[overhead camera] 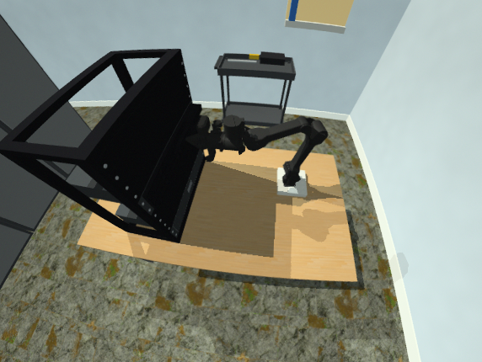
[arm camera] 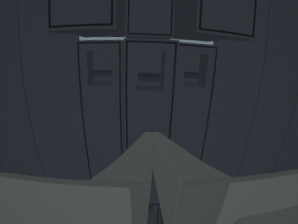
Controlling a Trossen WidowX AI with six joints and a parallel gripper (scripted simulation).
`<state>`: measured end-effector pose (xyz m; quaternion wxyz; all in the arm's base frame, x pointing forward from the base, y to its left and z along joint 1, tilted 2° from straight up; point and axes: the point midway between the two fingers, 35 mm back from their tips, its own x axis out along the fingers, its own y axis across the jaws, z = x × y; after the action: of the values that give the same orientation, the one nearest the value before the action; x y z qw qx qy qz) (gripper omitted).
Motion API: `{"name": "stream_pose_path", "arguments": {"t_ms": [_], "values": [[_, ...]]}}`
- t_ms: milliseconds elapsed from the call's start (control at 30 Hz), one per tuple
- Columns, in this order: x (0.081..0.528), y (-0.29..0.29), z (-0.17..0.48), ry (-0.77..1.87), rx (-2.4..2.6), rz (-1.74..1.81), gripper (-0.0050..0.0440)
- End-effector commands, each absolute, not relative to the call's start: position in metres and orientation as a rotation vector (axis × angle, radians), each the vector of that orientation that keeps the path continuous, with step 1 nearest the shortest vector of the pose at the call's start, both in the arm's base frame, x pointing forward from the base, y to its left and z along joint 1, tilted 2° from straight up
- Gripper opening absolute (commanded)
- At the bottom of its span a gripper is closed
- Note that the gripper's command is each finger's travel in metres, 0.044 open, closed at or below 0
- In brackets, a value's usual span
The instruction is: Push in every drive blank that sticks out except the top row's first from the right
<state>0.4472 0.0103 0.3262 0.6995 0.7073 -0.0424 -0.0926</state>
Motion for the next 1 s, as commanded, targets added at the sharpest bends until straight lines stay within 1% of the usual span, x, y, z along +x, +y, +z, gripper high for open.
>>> {"name": "stream_pose_path", "arguments": {"t_ms": [0, 967], "values": [[0.4476, 0.0101, 0.3407, -0.119, 1.584, -0.175, 0.0000], [0.4506, 0.0097, 0.3426, -0.119, 1.584, -0.175, 0.0000]]}}
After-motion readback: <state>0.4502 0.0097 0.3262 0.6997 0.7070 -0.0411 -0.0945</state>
